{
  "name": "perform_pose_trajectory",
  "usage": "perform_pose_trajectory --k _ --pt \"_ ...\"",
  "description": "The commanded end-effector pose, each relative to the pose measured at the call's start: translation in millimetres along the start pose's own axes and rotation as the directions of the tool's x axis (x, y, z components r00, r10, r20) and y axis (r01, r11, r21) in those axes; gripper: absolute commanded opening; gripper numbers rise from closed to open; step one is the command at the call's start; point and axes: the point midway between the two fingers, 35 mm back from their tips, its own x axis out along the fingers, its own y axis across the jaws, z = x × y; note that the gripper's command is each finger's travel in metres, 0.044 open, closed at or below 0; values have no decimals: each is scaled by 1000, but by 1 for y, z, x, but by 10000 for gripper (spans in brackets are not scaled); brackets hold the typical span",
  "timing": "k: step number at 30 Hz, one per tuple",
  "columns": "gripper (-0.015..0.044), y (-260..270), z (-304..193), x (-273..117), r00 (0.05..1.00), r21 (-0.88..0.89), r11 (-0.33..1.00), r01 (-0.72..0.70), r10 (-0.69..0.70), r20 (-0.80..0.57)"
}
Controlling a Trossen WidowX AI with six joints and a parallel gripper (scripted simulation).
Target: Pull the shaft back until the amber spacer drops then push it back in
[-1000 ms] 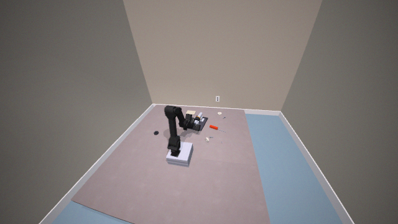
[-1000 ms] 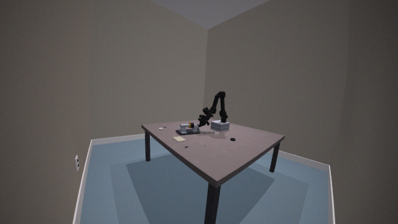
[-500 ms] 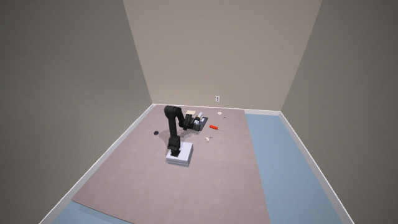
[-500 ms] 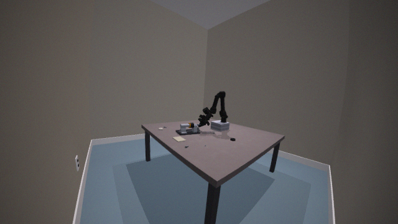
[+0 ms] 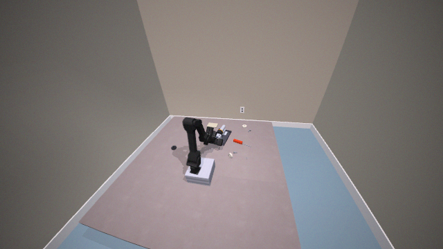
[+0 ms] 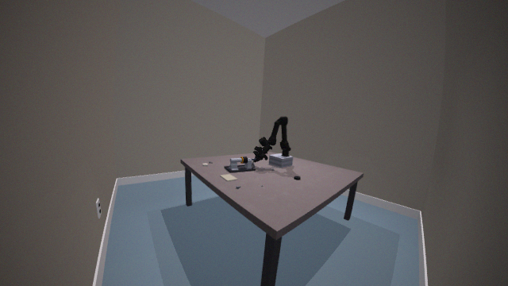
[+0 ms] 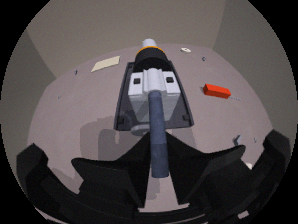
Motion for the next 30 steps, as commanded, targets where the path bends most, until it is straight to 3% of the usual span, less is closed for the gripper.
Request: perform_pose_trajectory --k 1,30 --pt "0 0 0 -1 1000 0 1000 -1 1 0" --pt "0 0 -3 -3 1000 0 1000 -1 1 0"
